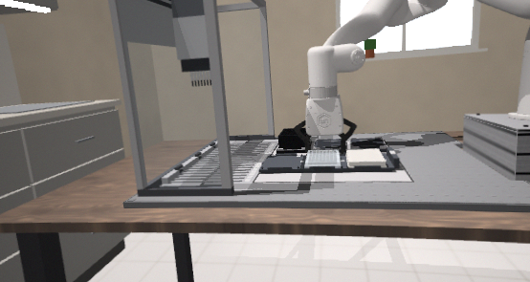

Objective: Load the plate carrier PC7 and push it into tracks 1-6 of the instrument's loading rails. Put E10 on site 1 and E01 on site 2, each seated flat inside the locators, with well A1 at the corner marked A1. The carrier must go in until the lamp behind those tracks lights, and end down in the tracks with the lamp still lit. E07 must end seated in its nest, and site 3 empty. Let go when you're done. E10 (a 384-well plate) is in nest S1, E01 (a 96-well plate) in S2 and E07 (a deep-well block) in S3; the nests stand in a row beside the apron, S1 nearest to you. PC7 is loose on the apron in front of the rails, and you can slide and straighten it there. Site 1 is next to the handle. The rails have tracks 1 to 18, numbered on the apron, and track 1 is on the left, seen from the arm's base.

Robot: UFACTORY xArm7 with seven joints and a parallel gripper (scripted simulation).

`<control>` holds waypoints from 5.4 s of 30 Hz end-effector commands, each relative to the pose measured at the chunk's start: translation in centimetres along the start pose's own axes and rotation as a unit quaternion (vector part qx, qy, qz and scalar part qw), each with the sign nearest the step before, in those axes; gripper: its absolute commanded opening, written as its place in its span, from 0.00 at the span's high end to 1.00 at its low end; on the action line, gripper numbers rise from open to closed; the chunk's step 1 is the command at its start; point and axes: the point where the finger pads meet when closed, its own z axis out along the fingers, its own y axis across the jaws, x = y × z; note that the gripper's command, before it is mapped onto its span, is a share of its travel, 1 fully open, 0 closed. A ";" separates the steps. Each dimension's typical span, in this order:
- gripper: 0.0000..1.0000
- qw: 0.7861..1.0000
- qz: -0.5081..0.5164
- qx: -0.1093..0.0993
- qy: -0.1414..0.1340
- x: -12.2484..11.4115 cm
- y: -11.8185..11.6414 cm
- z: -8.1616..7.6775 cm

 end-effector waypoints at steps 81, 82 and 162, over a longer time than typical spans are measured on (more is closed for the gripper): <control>0.00 1.000 0.000 0.002 0.000 -3.8 -0.1 -0.2; 0.00 1.000 0.000 0.002 0.000 -3.8 -0.1 -0.2; 0.00 1.000 0.000 0.002 0.000 -7.4 -0.1 -0.2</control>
